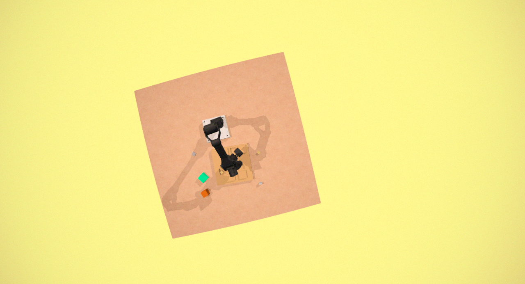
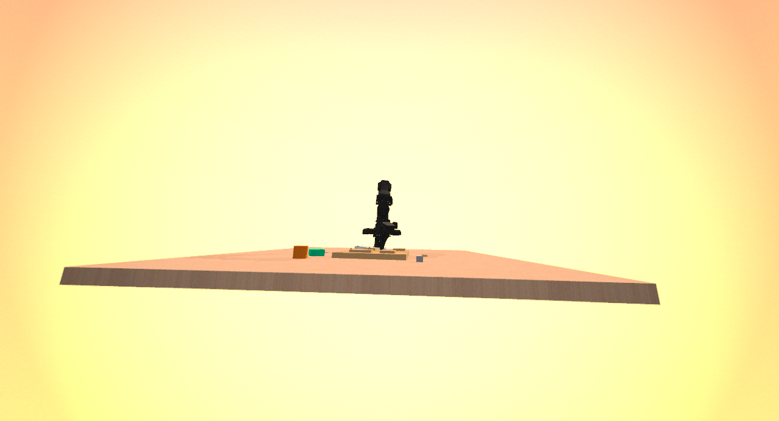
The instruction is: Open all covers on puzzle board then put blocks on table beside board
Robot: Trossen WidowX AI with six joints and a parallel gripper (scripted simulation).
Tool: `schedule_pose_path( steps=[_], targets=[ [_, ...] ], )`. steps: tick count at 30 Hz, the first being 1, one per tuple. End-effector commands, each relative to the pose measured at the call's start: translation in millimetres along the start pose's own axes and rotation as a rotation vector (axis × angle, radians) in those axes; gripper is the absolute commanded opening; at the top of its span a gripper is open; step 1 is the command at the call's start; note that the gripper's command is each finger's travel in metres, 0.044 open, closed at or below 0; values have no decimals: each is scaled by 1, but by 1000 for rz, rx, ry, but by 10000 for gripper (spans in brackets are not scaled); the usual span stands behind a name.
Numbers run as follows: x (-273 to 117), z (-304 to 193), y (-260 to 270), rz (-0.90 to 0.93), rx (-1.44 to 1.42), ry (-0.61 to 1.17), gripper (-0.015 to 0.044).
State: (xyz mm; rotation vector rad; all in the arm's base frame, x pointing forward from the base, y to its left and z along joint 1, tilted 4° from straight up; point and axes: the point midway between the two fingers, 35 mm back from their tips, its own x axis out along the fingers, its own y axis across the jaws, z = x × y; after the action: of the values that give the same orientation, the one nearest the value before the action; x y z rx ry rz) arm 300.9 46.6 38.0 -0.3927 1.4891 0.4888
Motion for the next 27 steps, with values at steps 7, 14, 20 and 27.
schedule_pose_path(
  steps=[7, 14, 20, 27],
  targets=[
    [5, -1, 1, 5, 5, 8, 0],
    [7, 3, -1, 5, 5, 7, 0],
    [8, 3, -1, 5, 5, 7, 0],
    [4, 3, -1, 5, 5, 7, 0]
  ],
)
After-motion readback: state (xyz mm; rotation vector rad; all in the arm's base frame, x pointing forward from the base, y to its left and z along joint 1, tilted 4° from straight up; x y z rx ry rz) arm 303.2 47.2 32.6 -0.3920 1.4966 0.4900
